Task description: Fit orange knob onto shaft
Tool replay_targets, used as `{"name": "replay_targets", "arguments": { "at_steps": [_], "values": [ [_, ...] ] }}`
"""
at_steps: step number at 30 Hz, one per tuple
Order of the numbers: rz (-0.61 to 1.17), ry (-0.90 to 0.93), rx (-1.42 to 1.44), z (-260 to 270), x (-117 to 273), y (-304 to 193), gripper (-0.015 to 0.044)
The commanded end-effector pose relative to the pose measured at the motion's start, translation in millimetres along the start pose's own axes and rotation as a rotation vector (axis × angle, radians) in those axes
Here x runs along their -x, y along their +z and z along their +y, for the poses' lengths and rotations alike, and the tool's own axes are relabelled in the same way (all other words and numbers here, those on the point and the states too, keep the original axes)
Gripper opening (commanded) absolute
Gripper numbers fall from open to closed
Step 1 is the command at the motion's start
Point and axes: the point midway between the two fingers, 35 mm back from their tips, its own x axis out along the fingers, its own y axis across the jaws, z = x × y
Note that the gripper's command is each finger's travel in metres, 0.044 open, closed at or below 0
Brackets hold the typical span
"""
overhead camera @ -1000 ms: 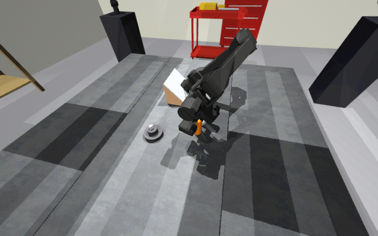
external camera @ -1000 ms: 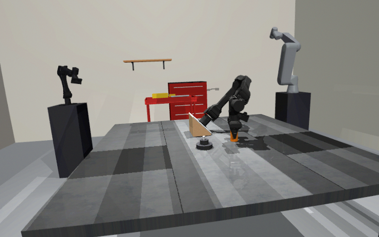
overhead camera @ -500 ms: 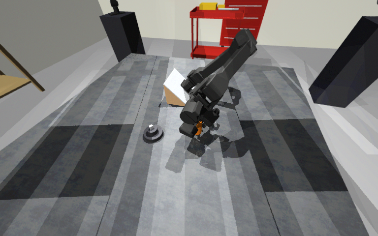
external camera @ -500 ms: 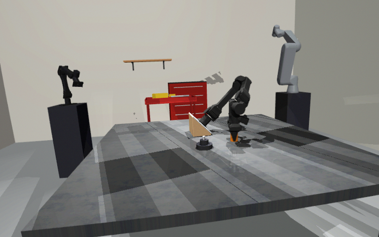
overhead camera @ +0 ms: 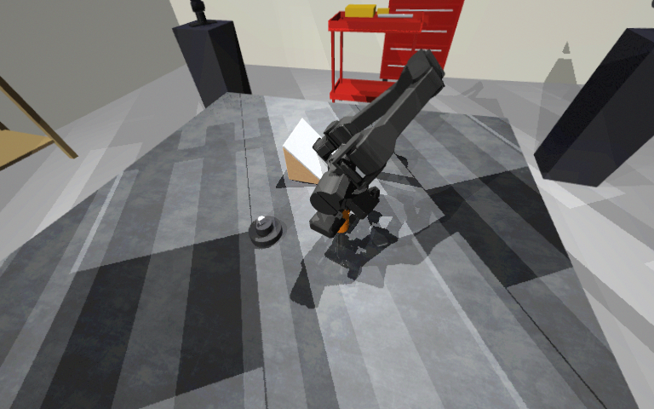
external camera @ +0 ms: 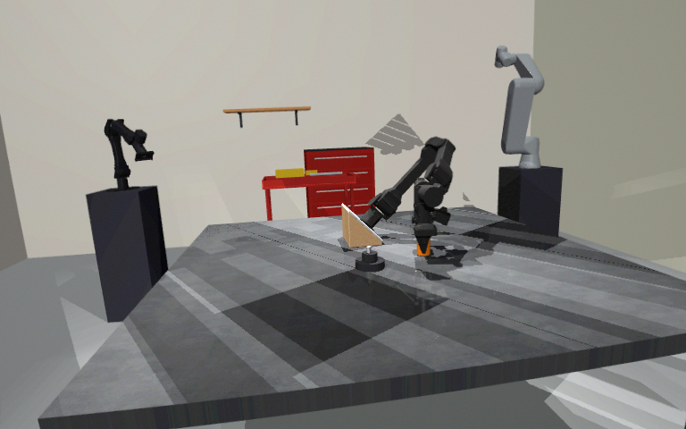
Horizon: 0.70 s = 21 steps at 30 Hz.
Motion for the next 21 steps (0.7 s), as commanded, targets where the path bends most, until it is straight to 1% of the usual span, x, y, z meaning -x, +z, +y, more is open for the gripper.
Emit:
{"name": "replay_targets", "arguments": {
  "at_steps": [1,11,21],
  "values": [
    [0.001,-0.019,0.002,-5.6,16.8,0.4,0.0],
    [0.007,-0.05,-0.014,-9.4,75.4,-0.7,0.0],
    [0.002,-0.073,-0.028,0.7,132.7,-0.6,0.0]
  ]
}}
